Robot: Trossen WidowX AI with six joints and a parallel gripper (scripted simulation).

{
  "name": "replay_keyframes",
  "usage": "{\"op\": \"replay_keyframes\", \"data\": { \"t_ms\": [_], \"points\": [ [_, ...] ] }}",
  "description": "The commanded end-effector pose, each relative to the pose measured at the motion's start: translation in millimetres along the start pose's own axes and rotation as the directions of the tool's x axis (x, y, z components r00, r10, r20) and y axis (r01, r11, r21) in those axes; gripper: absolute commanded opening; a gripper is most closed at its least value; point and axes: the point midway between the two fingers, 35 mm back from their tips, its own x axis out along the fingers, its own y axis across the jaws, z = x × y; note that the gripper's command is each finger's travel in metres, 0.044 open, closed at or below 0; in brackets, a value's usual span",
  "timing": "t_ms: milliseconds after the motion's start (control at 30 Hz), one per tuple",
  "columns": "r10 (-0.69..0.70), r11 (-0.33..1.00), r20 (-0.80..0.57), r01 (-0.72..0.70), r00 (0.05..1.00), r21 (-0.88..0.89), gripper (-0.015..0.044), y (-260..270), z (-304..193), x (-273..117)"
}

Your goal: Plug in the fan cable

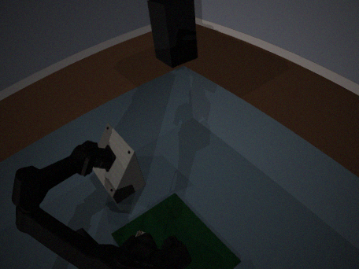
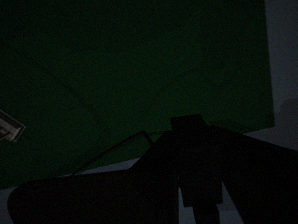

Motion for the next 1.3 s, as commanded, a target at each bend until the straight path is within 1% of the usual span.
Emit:
{"op": "replay_keyframes", "data": {
  "t_ms": [0, 267, 567, 633, 1267],
  "points": [
    [-0.007, 0.992, 0.007, 0.008, 1.000, -0.129, 0.0000, 25.3, 2.2, -5.8],
    [-0.005, 0.918, 0.006, 0.007, 1.000, -0.396, 0.0000, 86.3, 4.5, -3.9],
    [-0.003, 0.756, 0.003, 0.004, 1.000, -0.655, 0.0000, 160.4, 3.4, 8.0],
    [-0.003, 0.741, 0.002, 0.004, 1.000, -0.672, 0.0000, 166.1, 3.2, 9.3],
    [-0.003, 0.739, 0.003, 0.004, 1.000, -0.673, 0.0000, 170.7, 7.9, 7.8]
  ]
}}
